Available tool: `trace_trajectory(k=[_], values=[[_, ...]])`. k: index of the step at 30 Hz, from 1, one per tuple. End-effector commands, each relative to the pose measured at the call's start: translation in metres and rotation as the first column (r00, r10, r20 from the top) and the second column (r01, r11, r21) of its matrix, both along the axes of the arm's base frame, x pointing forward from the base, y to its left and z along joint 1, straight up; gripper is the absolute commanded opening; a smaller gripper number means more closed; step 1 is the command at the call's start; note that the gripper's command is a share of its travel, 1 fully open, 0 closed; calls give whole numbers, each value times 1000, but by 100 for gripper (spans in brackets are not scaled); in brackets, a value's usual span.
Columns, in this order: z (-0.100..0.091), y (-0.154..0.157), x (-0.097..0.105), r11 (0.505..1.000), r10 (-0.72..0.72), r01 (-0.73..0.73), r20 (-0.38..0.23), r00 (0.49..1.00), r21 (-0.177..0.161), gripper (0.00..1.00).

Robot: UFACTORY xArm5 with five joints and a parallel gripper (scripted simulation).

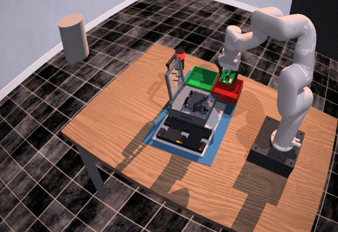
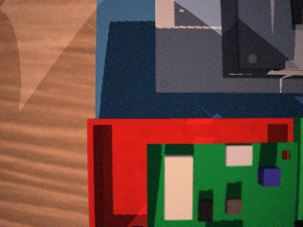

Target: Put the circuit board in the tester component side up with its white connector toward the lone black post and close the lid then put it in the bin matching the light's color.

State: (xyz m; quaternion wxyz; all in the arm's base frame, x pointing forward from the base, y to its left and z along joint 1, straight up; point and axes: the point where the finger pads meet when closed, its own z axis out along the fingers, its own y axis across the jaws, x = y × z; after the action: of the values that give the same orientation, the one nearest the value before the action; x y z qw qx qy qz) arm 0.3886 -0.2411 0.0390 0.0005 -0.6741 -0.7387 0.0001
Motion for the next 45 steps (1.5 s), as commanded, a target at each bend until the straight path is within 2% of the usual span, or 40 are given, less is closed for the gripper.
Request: trace_trajectory(k=[1,20,31,45], values=[[-1,-10,-2,1000,0,0,3,1000,-2,79],[-3,-14,-4,1000,0,0,3,1000,-2,79],[-14,-14,-4,1000,0,0,3,1000,-2,79],[-55,-14,-4,1000,0,0,3,1000,-2,79]])
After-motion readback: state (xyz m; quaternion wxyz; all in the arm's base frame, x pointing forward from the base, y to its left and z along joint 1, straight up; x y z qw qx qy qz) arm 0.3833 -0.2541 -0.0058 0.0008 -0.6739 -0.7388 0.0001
